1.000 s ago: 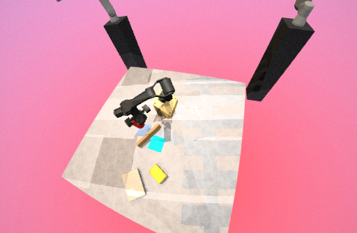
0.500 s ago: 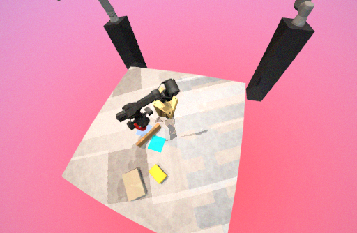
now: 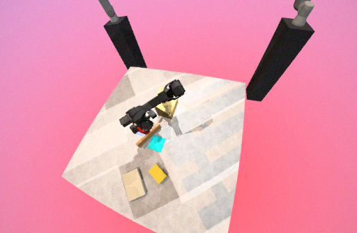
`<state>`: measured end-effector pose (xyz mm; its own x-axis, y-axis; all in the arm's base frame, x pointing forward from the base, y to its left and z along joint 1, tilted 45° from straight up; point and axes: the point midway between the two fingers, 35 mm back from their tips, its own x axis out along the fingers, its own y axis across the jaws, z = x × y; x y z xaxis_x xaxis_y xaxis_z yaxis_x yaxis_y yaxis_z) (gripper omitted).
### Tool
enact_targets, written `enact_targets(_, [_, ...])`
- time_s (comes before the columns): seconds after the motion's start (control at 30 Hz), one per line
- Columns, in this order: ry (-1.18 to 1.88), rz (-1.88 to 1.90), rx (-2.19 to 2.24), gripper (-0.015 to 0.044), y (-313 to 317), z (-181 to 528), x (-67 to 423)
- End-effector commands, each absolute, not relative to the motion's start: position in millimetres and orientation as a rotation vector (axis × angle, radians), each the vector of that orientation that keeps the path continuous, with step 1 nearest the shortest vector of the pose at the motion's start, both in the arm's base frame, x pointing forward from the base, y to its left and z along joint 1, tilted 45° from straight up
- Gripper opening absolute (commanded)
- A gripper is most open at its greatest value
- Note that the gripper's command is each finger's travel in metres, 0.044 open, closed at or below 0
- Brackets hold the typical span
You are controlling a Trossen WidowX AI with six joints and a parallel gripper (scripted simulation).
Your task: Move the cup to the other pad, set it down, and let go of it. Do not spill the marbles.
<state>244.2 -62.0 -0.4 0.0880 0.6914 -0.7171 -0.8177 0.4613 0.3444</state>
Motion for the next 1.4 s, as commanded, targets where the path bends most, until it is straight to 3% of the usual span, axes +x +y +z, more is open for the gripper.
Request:
enact_targets(0.0, [0.957,1.123,-0.157,0.0,-56.7,8.5,252.0])
enact_targets(1.37, [0.952,1.125,-0.156,0.0,-5.4,55.8,297.6])
